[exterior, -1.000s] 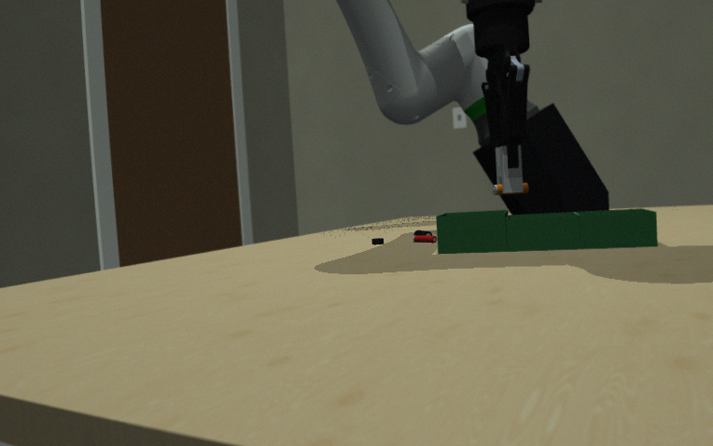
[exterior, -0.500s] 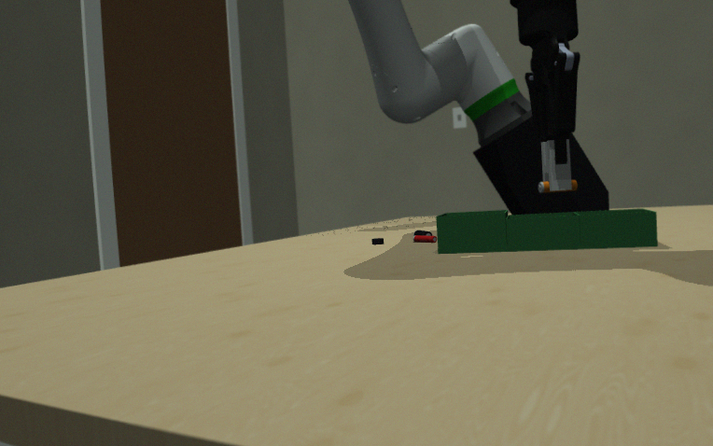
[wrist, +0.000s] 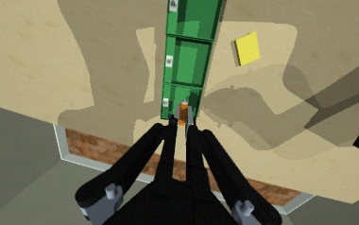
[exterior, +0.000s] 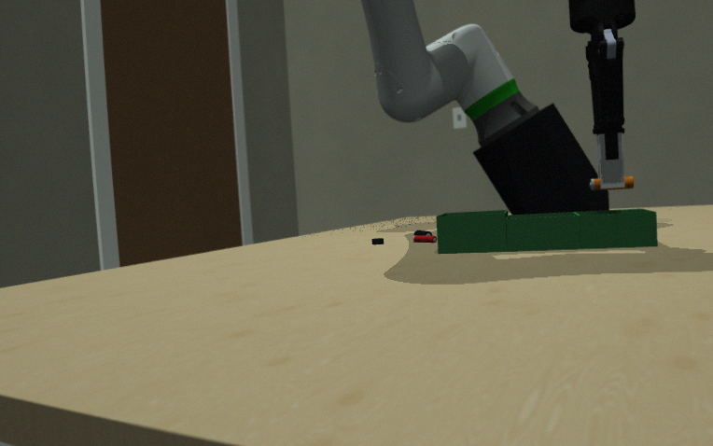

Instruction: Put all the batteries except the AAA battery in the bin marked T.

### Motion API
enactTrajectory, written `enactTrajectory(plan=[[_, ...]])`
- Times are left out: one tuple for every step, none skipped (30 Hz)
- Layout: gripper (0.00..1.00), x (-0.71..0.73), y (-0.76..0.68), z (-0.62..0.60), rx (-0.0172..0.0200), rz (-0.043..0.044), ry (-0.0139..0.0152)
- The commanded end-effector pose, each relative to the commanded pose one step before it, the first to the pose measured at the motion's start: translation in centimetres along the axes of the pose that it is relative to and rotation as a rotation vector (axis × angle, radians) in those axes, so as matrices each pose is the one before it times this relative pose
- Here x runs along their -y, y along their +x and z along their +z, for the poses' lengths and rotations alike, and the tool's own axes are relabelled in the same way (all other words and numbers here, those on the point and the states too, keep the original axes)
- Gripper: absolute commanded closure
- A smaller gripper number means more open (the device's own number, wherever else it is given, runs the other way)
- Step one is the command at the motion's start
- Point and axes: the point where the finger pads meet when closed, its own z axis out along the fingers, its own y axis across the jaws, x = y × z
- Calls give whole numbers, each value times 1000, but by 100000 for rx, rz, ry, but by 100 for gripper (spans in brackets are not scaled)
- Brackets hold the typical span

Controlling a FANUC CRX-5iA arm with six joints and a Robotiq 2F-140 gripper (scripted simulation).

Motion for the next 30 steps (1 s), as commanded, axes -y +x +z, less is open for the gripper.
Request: enactTrajectory(plan=[[95, 27, -51, 6, -37, -10, -44], [95, -13, 14, 0, 0, 0, 0], [95, -12, 14, 0, 0, 0, 0], [95, -10, 13, 0, 0, 0, 0], [95, -9, 12, 0, 0, 0, 0], [95, -8, 10, 0, 0, 0, 0], [95, -7, 9, 0, 0, 0, 0], [95, -6, 8, 0, 0, 0, 0], [95, -6, 7, 0, 0, 0, 0], [95, -5, 7, 0, 0, 0, 0], [95, 0, 0, 0, 0, 0, 0], [95, 0, 0, 0, 0, 0, 0], [95, -4, 5, 0, 0, 0, 0], [95, 0, 0, 200, 0, 0, 0], [95, 0, 0, 200, 0, 0, 0], [95, 0, 0, 200, 0, 0, 0], [95, 0, 0, 200, 0, 0, 0], [95, 0, 0, 200, 0, 0, 0], [95, 0, 0, 200, 0, 0, 0], [95, 0, 0, 200, 0, 0, 0], [95, 0, 0, 200, 0, 0, 0], [95, 0, 0, 200, 0, 0, 0], [95, 0, 0, 200, 0, 0, 0], [95, 0, 0, 200, 0, 0, 0], [95, 0, 0, 200, 0, 0, 0], [95, 0, 0, 200, 0, 0, 0], [95, 0, 0, 200, 0, 0, 0], [95, 0, 0, 0, 0, 0, 0], [95, 0, 0, 0, 0, 0, 0], [95, 0, 0, 200, 0, 0, 0]])
